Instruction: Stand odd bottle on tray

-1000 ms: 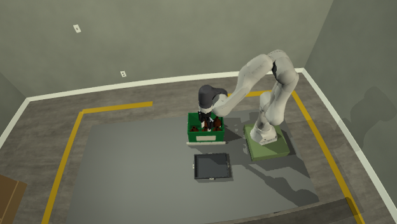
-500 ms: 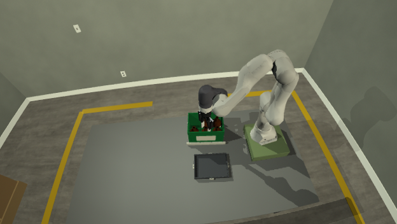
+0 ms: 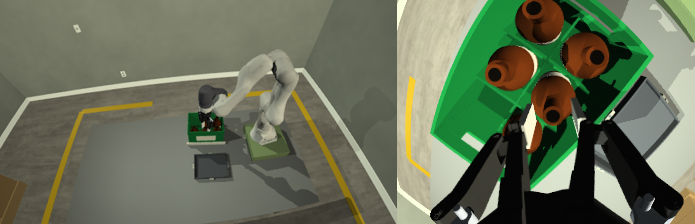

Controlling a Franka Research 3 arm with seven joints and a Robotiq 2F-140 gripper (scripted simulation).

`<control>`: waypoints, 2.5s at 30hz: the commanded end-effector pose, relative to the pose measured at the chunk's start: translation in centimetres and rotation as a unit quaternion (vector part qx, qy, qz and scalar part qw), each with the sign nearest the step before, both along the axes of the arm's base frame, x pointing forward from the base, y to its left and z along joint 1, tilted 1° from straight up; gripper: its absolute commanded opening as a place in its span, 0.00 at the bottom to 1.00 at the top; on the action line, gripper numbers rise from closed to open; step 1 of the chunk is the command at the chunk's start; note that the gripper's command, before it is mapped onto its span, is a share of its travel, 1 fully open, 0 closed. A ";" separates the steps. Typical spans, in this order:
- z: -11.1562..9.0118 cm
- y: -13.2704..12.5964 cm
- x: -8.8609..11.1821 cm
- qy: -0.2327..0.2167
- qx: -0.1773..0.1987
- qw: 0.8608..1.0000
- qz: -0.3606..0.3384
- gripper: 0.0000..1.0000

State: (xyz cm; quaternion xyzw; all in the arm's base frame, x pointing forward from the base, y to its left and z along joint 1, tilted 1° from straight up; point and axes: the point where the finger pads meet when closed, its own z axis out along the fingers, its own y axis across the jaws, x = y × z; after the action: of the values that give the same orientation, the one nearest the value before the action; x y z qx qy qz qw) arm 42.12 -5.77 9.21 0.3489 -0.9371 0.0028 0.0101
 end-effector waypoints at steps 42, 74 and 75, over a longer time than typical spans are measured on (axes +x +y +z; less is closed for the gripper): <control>-0.1 -0.1 -0.1 0.000 0.001 1.000 0.000 0.10; -0.1 -0.1 -0.1 0.000 0.001 1.000 0.000 0.44; -0.1 -0.1 -0.1 0.000 0.001 1.000 0.000 0.44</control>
State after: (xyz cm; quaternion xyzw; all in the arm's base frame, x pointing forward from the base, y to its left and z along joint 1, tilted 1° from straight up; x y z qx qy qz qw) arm 42.13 -5.77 9.21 0.3488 -0.9371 0.0028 0.0098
